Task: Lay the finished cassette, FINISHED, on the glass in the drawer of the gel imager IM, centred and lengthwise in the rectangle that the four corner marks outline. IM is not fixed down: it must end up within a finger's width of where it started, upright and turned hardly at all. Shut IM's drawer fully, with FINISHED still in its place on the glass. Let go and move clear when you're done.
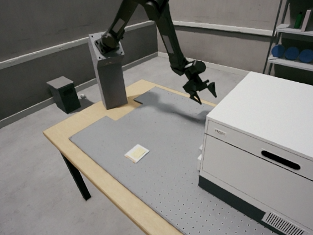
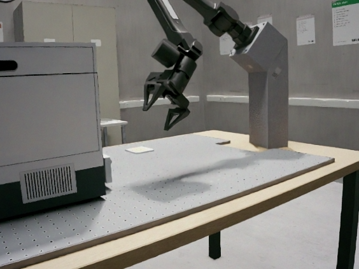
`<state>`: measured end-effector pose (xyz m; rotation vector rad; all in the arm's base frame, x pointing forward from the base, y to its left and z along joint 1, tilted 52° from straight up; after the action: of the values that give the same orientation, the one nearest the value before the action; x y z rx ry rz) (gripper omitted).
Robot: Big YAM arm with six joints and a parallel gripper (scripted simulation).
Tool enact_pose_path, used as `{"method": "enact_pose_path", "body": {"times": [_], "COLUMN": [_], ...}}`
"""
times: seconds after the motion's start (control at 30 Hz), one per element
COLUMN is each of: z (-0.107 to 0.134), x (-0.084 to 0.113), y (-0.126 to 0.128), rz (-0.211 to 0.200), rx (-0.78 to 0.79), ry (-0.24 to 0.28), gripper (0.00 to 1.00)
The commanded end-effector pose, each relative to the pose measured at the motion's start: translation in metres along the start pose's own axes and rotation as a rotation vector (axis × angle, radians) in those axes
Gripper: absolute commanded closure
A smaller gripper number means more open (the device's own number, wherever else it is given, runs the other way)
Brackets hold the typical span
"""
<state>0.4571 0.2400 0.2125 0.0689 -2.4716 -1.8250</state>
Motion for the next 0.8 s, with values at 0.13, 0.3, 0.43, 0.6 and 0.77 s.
{"method": "enact_pose_path", "body": {"times": [0.13,0.3,0.43,0.6,0.77], "z": [-0.027,-0.045,-0.058,-0.074,-0.083], "x": [0.009,0.019,0.027,0.038,0.045], "y": [0.001,-0.006,-0.013,-0.021,-0.025], "rz": [0.062,0.132,0.182,0.245,0.289], "rx": [0.212,0.360,0.463,0.592,0.679], "ry": [-0.005,0.009,0.025,0.052,0.076], "gripper": [0.00,0.00,0.00,0.00,0.00]}}
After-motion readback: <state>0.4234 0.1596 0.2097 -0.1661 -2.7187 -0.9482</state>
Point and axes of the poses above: the point where the finger pads meet when closed, its own x axis back along the fingers, its own y axis across the jaws, z = x × y, the point moved 10 cm from there along x, back along the fingers, and after that the axes turned 8 degrees about -x, right-handed, at the moved point
